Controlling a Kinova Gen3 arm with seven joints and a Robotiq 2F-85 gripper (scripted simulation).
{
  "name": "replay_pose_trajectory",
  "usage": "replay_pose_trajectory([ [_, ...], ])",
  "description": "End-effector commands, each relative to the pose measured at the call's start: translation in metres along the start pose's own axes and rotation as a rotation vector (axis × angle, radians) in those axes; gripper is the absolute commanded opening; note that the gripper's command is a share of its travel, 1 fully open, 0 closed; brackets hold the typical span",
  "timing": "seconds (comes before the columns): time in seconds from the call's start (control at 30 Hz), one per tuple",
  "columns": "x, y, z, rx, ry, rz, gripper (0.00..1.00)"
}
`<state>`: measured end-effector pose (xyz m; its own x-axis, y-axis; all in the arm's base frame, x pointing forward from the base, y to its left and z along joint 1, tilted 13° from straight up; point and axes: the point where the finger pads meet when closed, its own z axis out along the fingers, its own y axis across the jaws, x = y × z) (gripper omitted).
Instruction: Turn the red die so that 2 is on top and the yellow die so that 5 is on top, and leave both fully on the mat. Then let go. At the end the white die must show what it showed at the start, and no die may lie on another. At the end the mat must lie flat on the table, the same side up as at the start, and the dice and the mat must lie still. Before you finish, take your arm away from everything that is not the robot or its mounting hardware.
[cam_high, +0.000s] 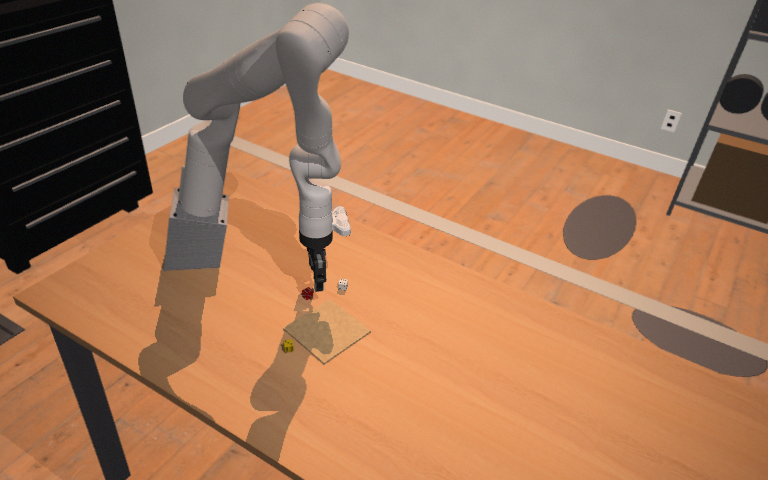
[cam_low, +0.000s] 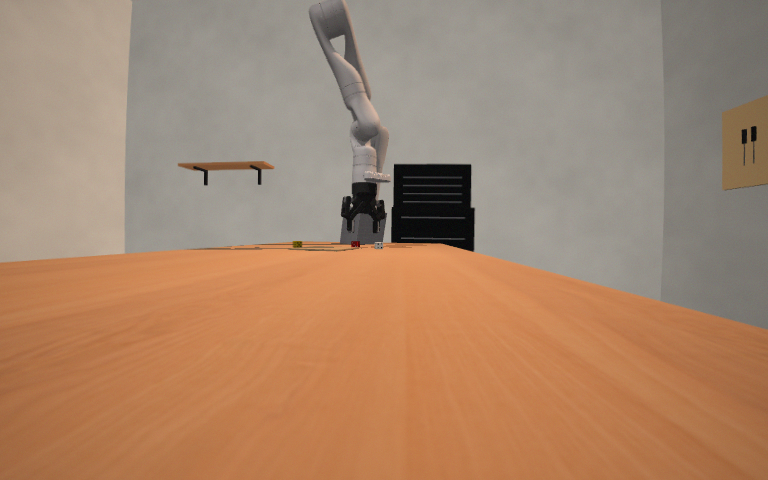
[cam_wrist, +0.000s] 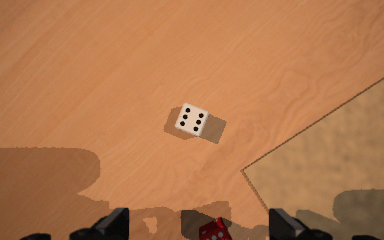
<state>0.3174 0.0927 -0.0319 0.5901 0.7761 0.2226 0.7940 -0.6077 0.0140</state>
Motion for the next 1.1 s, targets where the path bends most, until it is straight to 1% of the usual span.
replay_pose_trajectory([
  [0.0,0.0,0.0,0.0,-0.001,0.001,0.0,1.0],
  [0.4,0.0,0.0,0.0,-0.001,0.001,0.0,1.0],
  [0.57,0.0,0.0,-0.004,-0.001,0.001,0.0,1.0],
  [0.7,0.0,0.0,-0.012,-0.001,0.001,0.0,1.0],
  [0.83,0.0,0.0,-0.025,-0.001,0.001,0.0,1.0],
  [0.9,0.0,0.0,-0.025,-0.001,0.001,0.0,1.0],
  [1.07,0.0,0.0,-0.045,-0.001,0.001,0.0,1.0],
])
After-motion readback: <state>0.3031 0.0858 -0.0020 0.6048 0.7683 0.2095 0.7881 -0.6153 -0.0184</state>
